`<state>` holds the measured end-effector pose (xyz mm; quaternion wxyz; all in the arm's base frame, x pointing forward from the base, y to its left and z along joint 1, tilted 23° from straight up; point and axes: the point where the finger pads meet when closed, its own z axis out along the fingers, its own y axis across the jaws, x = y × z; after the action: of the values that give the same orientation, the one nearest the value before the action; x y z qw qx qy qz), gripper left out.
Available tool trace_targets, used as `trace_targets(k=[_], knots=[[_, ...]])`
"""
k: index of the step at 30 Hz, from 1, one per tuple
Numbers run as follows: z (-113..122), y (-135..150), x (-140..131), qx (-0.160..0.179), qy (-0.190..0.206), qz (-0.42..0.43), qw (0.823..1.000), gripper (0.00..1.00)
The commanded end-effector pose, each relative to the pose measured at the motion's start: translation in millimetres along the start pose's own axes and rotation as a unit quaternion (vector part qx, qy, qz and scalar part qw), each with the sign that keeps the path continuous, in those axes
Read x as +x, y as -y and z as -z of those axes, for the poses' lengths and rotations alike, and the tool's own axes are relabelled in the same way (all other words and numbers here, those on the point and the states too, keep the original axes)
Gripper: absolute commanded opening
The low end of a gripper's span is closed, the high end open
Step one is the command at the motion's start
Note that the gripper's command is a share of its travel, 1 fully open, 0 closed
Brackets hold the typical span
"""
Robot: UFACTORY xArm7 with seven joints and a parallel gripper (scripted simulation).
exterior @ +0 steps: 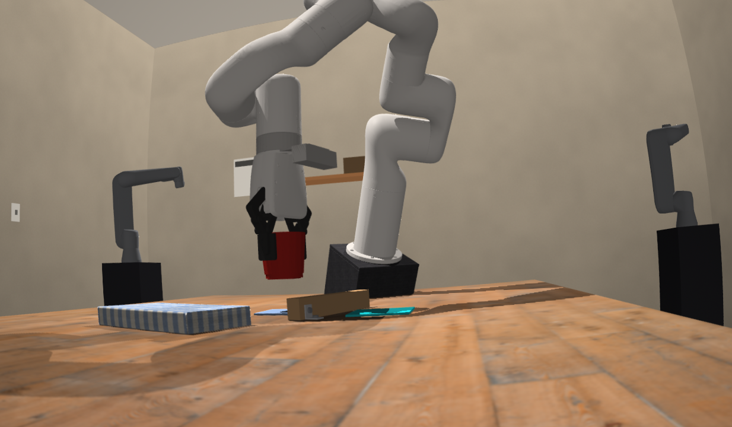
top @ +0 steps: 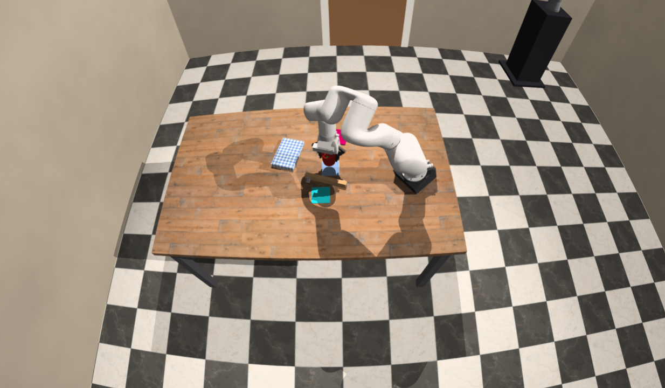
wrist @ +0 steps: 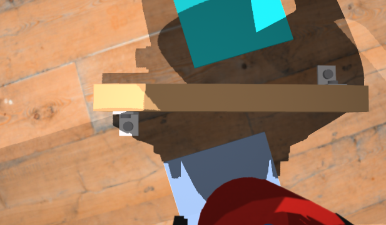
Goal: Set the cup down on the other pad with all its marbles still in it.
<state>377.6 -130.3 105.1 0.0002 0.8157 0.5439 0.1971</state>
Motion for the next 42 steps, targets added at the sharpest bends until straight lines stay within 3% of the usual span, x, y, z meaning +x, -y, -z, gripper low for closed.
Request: trace_targets(k=[1, 10, 37, 42], knots=[[1.1, -0.9, 4.1, -0.001, 0.0, 0.0, 1.0, 0.85], [1.1, -0.4, 21.8, -0.001, 0.0, 0.0, 1.0, 0.85], [1.0, 2.9, 129.9, -0.001, 0.0, 0.0, 1.0, 0.85], [1.0, 3.2, 140.1, -0.001, 0.0, 0.0, 1.0, 0.85]])
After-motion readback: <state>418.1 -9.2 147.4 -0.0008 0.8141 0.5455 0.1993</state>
